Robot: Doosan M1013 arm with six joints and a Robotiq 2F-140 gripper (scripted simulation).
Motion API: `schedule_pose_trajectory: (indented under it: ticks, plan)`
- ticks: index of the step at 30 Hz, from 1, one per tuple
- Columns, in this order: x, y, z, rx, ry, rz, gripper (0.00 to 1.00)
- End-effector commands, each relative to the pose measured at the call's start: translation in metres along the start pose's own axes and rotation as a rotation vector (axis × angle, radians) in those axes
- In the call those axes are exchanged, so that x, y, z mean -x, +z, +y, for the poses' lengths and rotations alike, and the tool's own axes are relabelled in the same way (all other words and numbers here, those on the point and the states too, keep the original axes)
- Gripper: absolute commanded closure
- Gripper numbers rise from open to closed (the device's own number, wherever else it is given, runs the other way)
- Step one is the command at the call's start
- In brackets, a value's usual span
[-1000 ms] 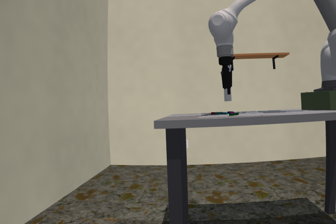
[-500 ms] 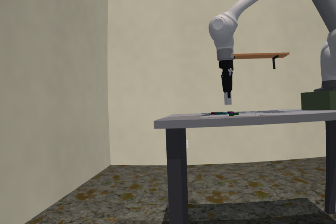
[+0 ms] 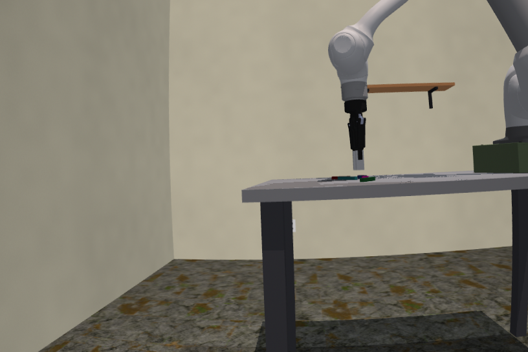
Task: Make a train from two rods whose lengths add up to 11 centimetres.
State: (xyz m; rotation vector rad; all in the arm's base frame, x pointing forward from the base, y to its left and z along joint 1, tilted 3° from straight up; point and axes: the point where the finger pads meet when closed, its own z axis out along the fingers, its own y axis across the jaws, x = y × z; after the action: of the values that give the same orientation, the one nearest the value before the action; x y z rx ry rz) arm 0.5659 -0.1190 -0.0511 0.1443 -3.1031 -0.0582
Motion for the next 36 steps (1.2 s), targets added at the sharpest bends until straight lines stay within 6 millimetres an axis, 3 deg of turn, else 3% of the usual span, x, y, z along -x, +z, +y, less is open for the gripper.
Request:
schedule_pose_trajectory:
  ticks: [1, 36]
  plan:
    - [-0.0023, 0.0066, 0.0010, 0.000, 0.001, 0.002, 0.85]
    - [-0.0023, 0.0109, 0.0010, 0.000, 0.001, 0.002, 0.85]
